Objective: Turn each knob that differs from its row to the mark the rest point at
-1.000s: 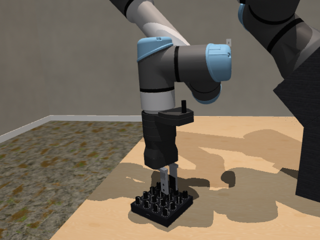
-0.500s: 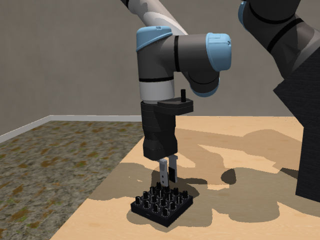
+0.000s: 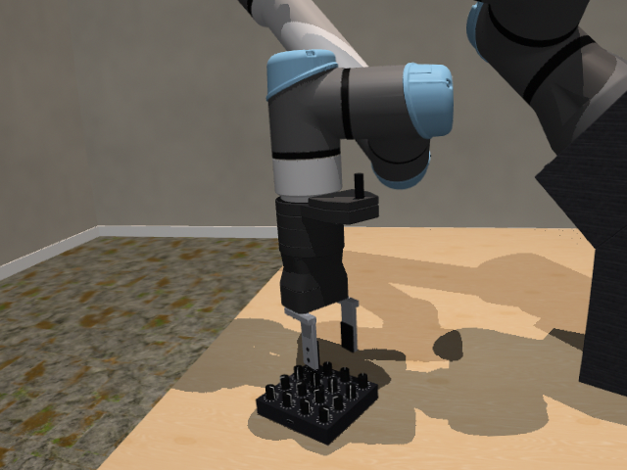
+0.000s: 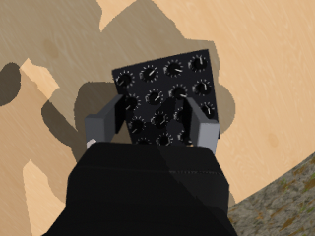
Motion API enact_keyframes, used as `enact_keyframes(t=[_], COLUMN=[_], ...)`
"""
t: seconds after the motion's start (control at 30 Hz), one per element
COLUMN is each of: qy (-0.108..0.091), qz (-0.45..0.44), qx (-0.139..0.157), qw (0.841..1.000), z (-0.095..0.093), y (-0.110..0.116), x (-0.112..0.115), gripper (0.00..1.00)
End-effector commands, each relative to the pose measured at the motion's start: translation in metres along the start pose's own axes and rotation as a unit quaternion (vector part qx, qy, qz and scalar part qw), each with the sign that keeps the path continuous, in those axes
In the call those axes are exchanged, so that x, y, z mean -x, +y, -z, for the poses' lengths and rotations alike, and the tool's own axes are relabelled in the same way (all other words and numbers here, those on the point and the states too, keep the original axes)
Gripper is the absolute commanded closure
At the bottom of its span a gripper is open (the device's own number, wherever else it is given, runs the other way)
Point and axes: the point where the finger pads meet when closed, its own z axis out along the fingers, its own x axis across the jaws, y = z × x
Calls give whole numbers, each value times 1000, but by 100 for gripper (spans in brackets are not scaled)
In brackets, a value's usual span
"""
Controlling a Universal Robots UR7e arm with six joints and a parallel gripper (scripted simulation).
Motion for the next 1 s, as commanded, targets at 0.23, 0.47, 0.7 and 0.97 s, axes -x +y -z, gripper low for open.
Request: enact_keyframes(t=[0.23,0.47,0.7,0.97], qy=[1,1,1,1], qz=[0,0,0,0], qx=[0,0,0,0], qw=[1000,1000,1000,1000], z=[18,39,67,89], y=[0,0,0,0], x=[0,0,0,0], gripper=[0,0,0,0])
